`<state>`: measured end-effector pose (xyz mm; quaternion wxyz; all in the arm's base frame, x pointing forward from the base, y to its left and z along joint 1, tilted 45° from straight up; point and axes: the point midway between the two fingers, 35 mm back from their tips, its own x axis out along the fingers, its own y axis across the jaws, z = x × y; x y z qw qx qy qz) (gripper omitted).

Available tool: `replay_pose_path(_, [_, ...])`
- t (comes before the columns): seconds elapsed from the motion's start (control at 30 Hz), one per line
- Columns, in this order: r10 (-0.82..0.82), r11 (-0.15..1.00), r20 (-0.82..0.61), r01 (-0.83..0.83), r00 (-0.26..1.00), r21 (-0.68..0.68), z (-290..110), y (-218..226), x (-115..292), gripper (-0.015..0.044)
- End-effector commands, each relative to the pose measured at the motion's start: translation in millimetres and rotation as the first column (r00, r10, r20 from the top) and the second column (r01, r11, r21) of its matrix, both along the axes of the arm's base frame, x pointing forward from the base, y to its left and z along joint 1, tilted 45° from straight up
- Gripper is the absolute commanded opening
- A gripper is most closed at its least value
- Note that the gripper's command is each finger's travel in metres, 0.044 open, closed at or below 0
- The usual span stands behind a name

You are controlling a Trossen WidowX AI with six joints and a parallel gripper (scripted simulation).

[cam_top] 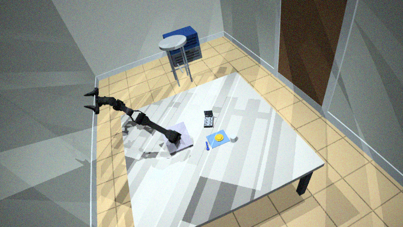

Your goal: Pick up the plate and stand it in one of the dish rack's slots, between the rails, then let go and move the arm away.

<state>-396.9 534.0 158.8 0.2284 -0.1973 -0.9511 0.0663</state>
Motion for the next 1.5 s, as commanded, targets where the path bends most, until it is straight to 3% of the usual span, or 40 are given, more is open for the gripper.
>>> replay_pose_path(0.0, [-0.070,0.988,-0.019,0.067,0.997,-0.136,-1,32,38,0.0400])
replay_pose_path(0.33, [-0.235,0.896,-0.063,0.191,0.970,-0.401,-7,88,127,0.0400])
replay_pose_path(0.77, [-0.480,0.676,-0.104,0.291,0.871,-0.677,-19,132,255,0.0400])
replay_pose_path(1.47, [-0.851,0.256,-0.109,0.225,0.514,-0.940,-44,127,472,0.0400])
